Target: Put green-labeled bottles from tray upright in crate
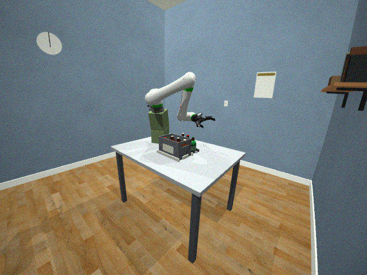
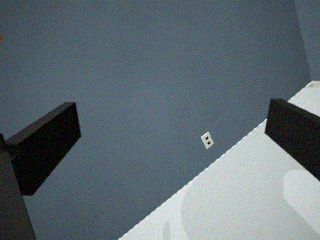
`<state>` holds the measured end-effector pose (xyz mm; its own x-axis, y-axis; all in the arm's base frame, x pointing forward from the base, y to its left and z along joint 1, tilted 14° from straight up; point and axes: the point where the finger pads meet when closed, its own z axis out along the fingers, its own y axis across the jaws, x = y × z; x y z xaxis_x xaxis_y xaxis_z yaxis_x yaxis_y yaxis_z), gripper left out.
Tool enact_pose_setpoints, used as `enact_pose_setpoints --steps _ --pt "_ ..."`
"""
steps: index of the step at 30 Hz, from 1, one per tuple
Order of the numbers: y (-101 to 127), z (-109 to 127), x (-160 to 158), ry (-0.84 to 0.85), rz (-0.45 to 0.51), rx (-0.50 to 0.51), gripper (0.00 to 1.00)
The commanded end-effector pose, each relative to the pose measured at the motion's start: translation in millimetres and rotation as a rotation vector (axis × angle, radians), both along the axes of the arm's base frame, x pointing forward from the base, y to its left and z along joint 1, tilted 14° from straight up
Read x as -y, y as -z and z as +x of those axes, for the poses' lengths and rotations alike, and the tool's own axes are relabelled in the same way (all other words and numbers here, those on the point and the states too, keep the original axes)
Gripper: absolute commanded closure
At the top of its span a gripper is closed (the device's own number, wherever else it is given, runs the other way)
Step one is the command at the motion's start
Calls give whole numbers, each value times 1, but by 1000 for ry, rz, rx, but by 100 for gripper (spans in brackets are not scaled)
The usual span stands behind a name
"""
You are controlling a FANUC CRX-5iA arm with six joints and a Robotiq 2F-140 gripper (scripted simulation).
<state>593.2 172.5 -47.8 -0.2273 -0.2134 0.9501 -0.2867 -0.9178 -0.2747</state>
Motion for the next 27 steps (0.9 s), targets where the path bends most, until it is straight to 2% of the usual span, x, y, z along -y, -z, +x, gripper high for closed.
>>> enact_pose_setpoints --steps 1,2,9,16,18,19,27 --pt "-6 8 19 56 -4 -9 0" --pt "-13 13 48 133 -3 -25 0" --pt "-26 17 110 300 11 -66 0" --pt "-37 8 179 484 51 -122 0" --pt "-37 8 179 484 51 -122 0" --pt "-40 1 207 560 76 -149 0" --pt "-42 -27 273 750 166 -224 0"
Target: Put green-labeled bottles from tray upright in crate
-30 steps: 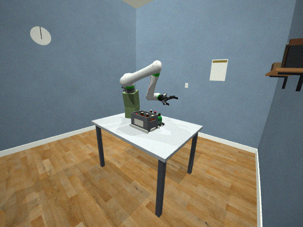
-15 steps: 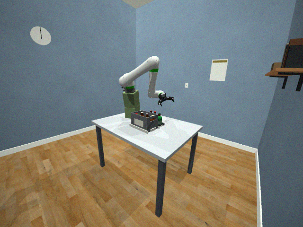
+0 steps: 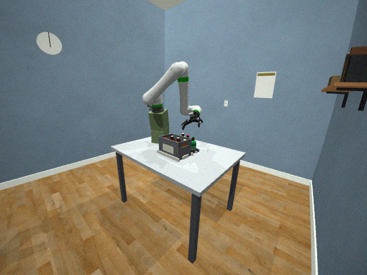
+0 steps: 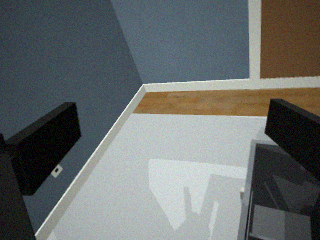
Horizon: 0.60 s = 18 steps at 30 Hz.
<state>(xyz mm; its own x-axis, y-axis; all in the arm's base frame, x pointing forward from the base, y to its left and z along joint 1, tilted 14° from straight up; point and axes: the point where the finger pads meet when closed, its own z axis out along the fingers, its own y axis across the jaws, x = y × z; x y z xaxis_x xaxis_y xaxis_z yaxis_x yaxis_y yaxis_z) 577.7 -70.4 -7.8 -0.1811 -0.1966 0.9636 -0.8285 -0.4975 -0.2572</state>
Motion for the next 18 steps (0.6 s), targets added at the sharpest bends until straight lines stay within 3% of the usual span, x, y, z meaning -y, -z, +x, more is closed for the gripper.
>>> enact_pose_setpoints --steps 1,6,8,9,18 --pt "-2 -17 38 116 58 -35 0" --pt "2 -45 76 247 152 -71 0" --pt "2 -45 76 247 152 -71 0" --pt "6 -64 96 323 219 -90 0" --pt "24 -118 130 514 450 -126 0"
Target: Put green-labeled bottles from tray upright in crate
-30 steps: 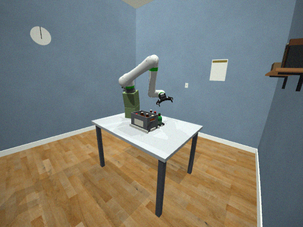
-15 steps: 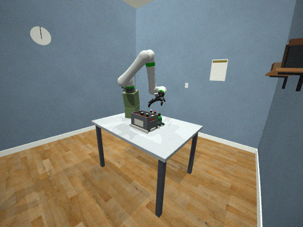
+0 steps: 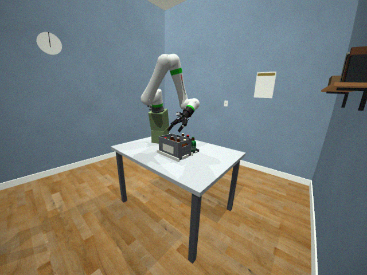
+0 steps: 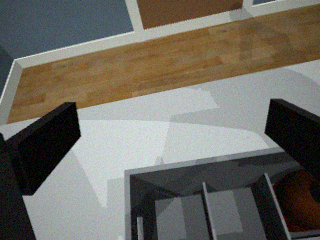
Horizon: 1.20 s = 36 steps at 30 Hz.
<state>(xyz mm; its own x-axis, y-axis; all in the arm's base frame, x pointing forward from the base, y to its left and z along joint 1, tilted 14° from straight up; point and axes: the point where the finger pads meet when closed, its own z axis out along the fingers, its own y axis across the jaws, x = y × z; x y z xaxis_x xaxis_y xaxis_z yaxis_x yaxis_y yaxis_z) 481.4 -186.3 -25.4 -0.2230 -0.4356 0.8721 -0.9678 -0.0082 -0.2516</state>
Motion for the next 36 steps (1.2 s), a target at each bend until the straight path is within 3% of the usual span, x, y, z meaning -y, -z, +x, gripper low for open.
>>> enact_pose_setpoints --steps 1,5,7,8,16,22,24,26,29,36 --pt "9 -28 16 106 129 -14 0" --pt "19 -49 20 182 247 -2 0" --pt "19 -49 20 182 247 -2 0" --pt "26 -62 19 231 336 14 0" --pt "39 -82 6 331 568 87 0" --pt "42 -84 -12 385 751 180 0" --pt "42 -84 -12 385 751 180 0" --pt "40 -79 -23 407 859 251 0" --pt "36 -74 -30 417 928 305 0" --pt "33 -71 -33 420 957 329 0"
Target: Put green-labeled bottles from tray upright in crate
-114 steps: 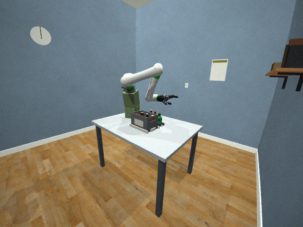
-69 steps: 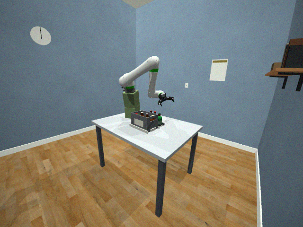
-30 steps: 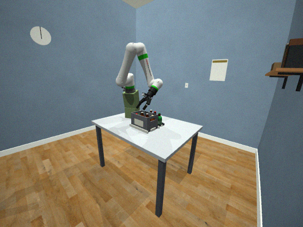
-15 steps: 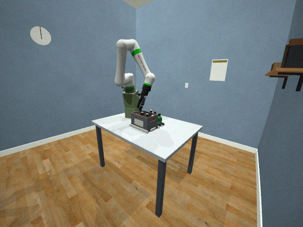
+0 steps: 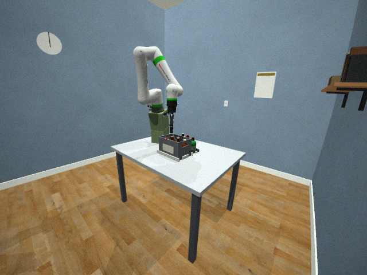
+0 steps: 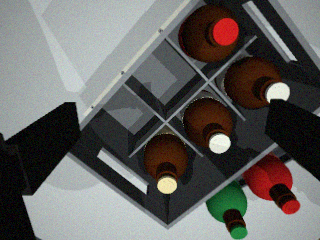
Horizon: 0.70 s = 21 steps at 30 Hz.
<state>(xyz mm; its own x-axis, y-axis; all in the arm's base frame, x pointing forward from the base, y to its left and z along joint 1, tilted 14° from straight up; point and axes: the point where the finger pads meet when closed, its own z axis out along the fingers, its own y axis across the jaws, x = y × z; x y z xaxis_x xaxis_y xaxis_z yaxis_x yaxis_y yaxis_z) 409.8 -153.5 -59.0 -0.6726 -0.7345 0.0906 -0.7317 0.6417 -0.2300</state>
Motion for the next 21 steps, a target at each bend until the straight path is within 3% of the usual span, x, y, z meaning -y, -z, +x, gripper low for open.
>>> enact_pose_setpoints --steps 1,2,21 --pt "0 0 0 -1 9 0 0" --pt "0 0 0 -1 9 0 90" --pt "0 0 0 -1 9 0 90"
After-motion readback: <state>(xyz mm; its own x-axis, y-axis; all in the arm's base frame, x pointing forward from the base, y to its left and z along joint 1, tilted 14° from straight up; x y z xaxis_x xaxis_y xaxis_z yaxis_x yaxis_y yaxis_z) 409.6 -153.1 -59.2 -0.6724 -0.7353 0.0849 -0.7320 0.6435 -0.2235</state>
